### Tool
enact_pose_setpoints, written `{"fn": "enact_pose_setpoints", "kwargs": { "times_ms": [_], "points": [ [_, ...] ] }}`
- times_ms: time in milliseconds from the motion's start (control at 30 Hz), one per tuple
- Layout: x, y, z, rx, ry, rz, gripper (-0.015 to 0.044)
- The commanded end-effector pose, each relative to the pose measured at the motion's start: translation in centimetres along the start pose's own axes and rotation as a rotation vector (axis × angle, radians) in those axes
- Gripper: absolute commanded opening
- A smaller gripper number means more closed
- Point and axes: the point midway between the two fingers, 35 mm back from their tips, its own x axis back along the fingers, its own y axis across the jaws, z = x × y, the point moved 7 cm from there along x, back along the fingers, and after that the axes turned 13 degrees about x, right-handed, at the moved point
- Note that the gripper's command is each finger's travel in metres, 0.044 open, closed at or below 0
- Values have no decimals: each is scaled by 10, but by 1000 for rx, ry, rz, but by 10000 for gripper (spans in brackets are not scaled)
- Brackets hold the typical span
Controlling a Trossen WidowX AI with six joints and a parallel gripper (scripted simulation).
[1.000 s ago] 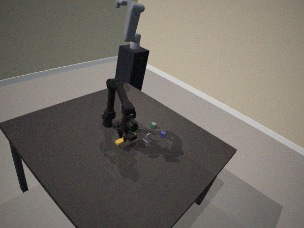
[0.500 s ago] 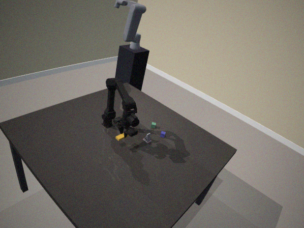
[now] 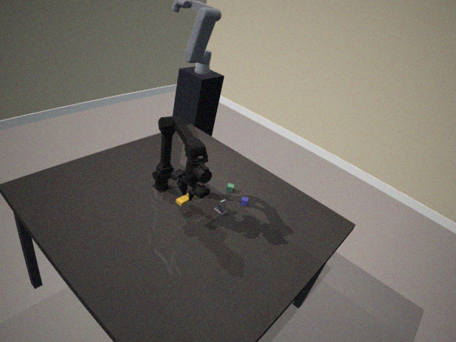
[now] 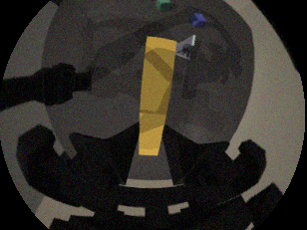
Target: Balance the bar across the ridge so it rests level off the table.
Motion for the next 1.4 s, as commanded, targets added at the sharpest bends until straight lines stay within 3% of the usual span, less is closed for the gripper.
{"fn": "enact_pose_setpoints", "kwargs": {
  "times_ms": [0, 1367],
  "points": [
    [1, -9, -6, 99, -5, -2, 0],
    [7, -112, -104, 1222, -8, 14, 0]
  ]
}}
